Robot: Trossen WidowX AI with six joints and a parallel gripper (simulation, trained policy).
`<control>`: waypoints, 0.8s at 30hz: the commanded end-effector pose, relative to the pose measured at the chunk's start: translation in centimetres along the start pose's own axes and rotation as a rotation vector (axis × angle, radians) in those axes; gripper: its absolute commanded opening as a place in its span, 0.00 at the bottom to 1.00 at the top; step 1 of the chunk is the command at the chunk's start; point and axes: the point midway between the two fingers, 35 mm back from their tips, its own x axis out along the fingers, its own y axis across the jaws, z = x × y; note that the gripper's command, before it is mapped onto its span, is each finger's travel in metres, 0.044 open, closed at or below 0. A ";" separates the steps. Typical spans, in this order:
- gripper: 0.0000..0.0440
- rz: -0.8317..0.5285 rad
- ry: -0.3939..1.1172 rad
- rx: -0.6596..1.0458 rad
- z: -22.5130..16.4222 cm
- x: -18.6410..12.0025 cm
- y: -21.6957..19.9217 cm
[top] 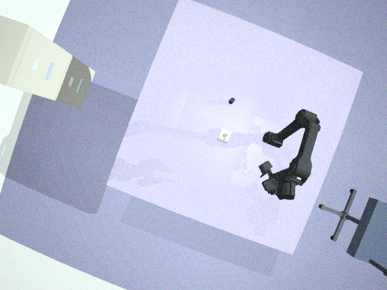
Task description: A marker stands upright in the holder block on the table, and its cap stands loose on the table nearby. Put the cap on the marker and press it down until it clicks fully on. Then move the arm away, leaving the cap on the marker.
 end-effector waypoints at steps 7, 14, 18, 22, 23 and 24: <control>0.76 -0.026 0.007 0.106 1.8 0.0 -1.2; 0.76 -0.042 0.003 0.183 3.2 -0.3 -2.2; 0.76 -0.051 0.000 0.226 3.9 -0.4 -2.9; 0.76 -0.062 -0.003 0.269 4.6 -0.5 -3.6; 0.76 -0.065 -0.003 0.279 4.8 -0.5 -3.8; 0.76 -0.068 -0.004 0.290 5.0 -0.6 -4.0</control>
